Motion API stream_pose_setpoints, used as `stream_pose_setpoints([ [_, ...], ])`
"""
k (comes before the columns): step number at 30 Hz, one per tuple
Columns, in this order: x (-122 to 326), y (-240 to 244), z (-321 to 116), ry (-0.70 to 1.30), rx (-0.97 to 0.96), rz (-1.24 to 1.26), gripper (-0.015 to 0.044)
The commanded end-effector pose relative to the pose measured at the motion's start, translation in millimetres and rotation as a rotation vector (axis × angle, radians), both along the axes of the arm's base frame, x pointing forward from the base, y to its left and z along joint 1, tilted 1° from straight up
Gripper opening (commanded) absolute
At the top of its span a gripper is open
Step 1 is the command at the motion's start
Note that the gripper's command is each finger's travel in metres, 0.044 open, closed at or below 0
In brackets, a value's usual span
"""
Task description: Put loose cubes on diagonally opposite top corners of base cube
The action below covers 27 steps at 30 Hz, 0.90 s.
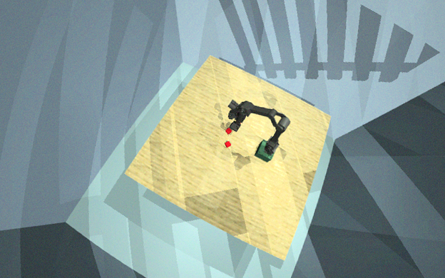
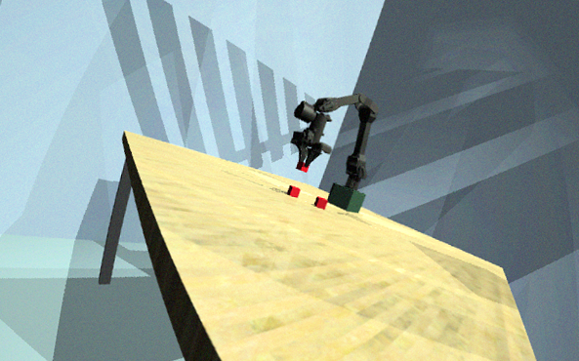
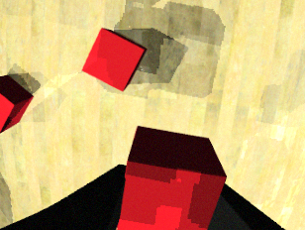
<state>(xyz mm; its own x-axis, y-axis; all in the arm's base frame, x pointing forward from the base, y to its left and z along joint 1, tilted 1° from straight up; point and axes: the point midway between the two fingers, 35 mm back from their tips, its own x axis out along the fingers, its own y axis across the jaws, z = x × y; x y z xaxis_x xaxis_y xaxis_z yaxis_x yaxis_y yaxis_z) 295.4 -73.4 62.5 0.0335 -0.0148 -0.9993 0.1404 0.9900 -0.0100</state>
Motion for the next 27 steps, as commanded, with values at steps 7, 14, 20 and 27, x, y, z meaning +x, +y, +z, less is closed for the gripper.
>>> stream_pose_setpoints([
  [7, 5.6, 33.1, -10.6, 0.011, 0.020, -0.225, 0.0105],
  [14, 8.5, 55.6, -14.8, 0.012, 0.028, -0.380, 0.0105],
  [20, 9.5, 75.0, -18.4, 0.013, 0.034, -0.512, 0.0105],
  [27, 10.2, 94.0, -22.2, 0.012, 0.037, -0.680, 0.0105],
])
